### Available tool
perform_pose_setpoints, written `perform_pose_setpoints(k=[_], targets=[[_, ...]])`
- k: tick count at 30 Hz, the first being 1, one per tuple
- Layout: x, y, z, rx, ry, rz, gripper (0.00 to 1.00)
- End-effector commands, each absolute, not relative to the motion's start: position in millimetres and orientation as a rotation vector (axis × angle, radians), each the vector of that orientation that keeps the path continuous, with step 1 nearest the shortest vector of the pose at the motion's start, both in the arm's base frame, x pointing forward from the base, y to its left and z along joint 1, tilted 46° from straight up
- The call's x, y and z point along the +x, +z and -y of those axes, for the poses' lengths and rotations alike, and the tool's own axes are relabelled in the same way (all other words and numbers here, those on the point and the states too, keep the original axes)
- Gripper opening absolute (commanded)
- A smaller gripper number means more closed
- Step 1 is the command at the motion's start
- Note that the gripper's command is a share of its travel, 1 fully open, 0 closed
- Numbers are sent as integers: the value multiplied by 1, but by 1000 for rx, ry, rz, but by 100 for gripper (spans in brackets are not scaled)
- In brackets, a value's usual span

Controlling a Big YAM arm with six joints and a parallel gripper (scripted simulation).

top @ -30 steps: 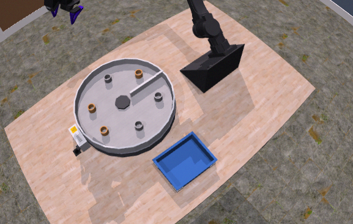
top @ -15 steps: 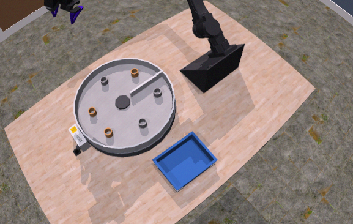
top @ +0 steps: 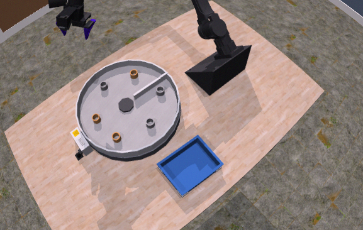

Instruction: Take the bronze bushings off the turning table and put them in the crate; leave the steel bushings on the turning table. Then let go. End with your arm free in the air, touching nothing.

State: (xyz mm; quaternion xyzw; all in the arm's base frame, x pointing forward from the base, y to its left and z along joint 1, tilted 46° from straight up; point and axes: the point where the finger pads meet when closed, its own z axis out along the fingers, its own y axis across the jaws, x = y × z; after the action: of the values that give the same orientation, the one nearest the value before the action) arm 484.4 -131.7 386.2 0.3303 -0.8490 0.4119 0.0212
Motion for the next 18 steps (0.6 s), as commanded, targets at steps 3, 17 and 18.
perform_pose_setpoints(k=[3, 17, 18], targets=[[481, 355, 86, 1222, 1208, 2535, 100], [412, 196, 15, 1561, 892, 2107, 100], [403, 186, 11, 1582, 871, 2070, 100]])
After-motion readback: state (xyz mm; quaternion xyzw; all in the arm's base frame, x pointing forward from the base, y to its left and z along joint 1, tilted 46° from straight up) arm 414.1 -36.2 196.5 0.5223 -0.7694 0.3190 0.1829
